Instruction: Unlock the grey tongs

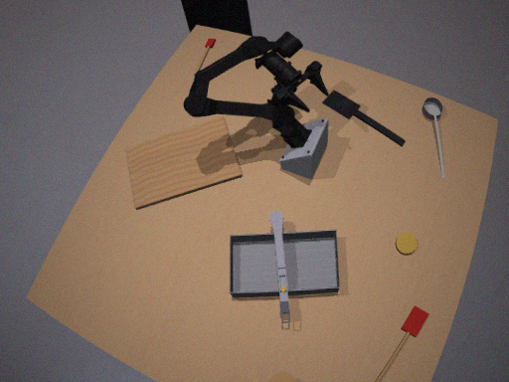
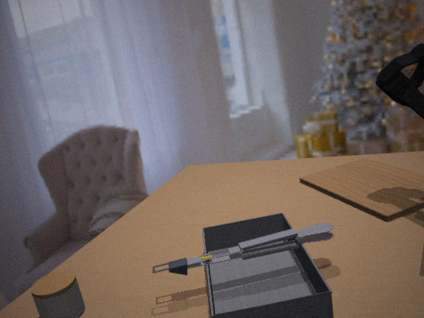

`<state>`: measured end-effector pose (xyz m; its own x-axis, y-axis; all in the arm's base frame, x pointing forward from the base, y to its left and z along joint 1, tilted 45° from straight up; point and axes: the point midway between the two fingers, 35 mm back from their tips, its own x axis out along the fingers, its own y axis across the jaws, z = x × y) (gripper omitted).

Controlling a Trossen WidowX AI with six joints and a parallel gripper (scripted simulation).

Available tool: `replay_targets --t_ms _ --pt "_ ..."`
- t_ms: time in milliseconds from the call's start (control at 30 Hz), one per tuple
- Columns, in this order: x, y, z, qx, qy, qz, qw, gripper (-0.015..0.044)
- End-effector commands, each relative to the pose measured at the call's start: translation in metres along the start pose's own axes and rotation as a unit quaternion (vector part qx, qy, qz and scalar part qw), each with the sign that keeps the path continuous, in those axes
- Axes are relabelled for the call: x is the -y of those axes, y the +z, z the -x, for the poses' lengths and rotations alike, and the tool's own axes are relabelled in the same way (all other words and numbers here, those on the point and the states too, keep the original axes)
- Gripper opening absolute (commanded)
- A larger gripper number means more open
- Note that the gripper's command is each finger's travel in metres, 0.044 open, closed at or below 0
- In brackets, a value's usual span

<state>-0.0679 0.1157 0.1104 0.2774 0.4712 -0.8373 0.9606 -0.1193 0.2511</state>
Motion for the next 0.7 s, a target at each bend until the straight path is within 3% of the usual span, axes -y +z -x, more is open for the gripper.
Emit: replay_targets --t_ms 0,167,667 --pt "0.0 -0.001 0.0 0.002 0.002 -0.001 1.0 0.0374" --pt "0.0 -0.018 0.0 0.029 0.034 -0.024 0.999 0.026" --pt "-0.038 -0.111 -0.046 0.174 0.142 -0.171 0.959 0.026"
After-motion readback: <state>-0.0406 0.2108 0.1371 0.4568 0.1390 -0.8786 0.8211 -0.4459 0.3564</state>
